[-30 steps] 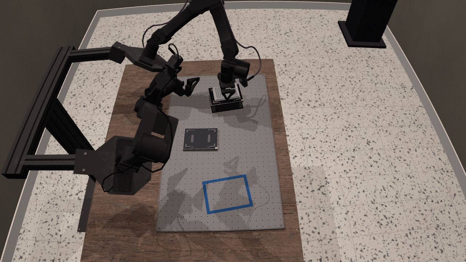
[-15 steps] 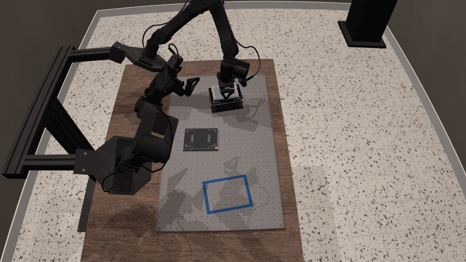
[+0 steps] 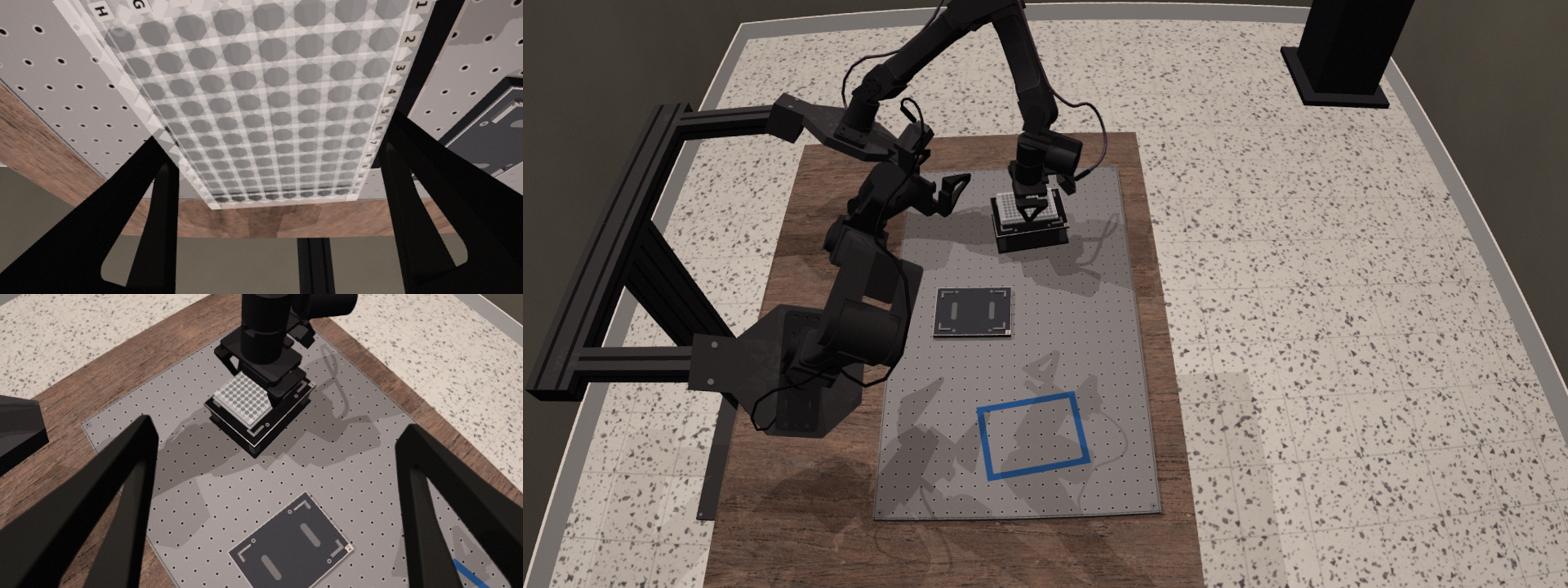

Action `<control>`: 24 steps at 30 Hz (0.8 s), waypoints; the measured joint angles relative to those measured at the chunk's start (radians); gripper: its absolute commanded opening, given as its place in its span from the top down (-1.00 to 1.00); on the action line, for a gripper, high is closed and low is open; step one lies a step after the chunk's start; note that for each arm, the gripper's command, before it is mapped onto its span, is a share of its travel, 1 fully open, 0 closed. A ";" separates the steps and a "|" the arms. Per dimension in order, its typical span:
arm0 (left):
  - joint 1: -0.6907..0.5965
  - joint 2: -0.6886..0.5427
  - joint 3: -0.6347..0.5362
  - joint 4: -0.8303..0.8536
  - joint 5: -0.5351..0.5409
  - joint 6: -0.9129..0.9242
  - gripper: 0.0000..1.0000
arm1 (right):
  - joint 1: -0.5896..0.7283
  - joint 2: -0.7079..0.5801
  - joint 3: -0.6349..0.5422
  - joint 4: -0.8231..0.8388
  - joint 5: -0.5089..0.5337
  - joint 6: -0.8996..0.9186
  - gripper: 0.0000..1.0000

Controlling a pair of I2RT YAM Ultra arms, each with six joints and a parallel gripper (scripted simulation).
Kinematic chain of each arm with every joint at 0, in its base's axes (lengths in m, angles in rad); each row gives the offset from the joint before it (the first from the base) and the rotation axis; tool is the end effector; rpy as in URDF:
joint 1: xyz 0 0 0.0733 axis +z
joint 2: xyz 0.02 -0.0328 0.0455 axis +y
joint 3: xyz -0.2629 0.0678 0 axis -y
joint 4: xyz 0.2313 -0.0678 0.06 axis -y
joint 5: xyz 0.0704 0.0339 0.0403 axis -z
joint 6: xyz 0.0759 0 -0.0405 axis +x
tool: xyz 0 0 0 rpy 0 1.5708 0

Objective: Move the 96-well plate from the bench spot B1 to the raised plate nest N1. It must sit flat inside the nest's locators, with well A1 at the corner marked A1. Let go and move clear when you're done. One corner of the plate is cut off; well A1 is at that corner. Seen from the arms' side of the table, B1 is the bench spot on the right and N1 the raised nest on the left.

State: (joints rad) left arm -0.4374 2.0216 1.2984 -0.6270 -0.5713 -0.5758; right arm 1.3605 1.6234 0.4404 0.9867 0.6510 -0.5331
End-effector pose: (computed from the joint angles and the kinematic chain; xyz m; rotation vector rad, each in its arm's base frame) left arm 0.3592 -0.1214 0.1163 -0.2668 2.6139 0.5333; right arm 0.1076 0.2890 0.1642 -1.0811 1.3463 0.0348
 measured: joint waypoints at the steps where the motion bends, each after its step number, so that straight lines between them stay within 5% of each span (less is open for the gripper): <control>1: -0.002 -0.002 0.000 -0.001 0.000 -0.001 -0.62 | 0.000 0.000 0.000 0.000 0.000 0.000 -1.00; 24: -0.009 -0.009 -0.006 0.012 -0.001 0.002 -0.62 | 0.000 0.000 0.000 0.000 0.000 0.000 -1.00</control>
State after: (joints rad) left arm -0.4461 2.0125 1.2922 -0.6147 -0.5724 -0.5735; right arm 1.3605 1.6234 0.4404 0.9867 0.6510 -0.5331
